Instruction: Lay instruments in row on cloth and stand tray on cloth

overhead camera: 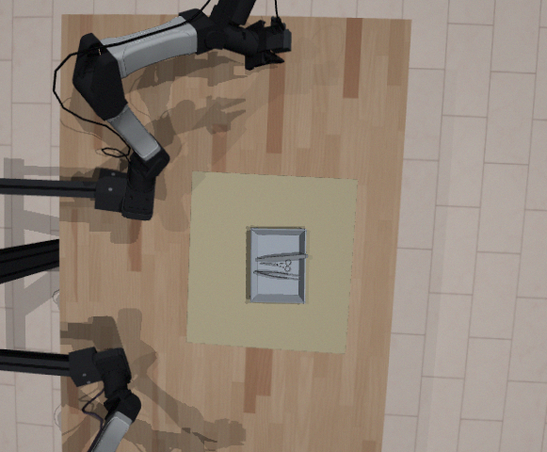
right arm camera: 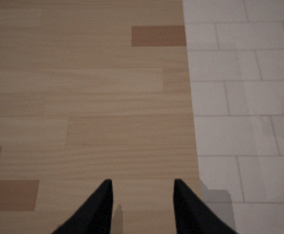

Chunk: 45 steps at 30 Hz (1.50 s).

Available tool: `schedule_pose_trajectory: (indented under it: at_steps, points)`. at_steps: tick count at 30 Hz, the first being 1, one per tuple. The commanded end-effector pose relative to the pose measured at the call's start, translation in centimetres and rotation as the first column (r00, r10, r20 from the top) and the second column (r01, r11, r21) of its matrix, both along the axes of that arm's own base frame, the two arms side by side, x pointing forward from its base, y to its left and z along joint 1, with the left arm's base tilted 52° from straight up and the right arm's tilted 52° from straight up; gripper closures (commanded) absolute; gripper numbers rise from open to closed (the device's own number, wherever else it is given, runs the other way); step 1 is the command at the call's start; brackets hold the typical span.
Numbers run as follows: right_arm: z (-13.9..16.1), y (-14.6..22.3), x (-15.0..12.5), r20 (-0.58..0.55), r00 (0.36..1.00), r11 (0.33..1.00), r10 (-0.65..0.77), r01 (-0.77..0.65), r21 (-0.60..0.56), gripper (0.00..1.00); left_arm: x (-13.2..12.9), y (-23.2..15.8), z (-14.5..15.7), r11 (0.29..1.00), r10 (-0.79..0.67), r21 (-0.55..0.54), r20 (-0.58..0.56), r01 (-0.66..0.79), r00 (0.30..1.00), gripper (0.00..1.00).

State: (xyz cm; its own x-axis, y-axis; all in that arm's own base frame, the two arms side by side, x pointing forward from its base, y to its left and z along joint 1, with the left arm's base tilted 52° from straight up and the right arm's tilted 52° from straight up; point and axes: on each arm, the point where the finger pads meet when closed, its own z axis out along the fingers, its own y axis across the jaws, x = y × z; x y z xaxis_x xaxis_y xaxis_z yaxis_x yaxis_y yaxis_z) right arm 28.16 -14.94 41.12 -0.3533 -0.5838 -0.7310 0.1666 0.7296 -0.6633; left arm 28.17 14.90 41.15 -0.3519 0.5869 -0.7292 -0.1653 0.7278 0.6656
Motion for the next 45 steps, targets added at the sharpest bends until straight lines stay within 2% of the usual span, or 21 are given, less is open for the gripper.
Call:
schedule_pose_trajectory:
  at_steps: [1,42,43,44,45]
  points:
    - [0.5,0.3,-0.1,0.013,1.000,1.000,0.006,-0.006,-0.011,0.67,-0.1,-0.2,0.5,1.000,-0.004,0.007,0.013,0.004,1.000,0.67]
    - [0.5,0.3,-0.1,0.013,1.000,1.000,0.006,-0.006,-0.011,0.67,-0.1,-0.2,0.5,1.000,-0.004,0.007,0.013,0.004,1.000,0.69]
    - [0.5,0.3,-0.1,0.013,1.000,1.000,0.006,-0.006,-0.011,0.67,1.1,0.1,-1.0,0.999,-0.005,-0.039,-0.030,0.004,1.000,0.69]
    - [0.5,0.3,-0.1,0.013,1.000,1.000,0.006,-0.006,-0.011,0.67,1.0,0.1,-0.2,0.999,0.006,-0.044,-0.016,-0.007,1.000,0.69]
    - [0.5,0.3,-0.1,0.013,1.000,1.000,0.006,-0.006,-0.011,0.67,1.4,0.2,-0.8,0.998,0.013,-0.068,-0.029,-0.015,1.000,0.69]
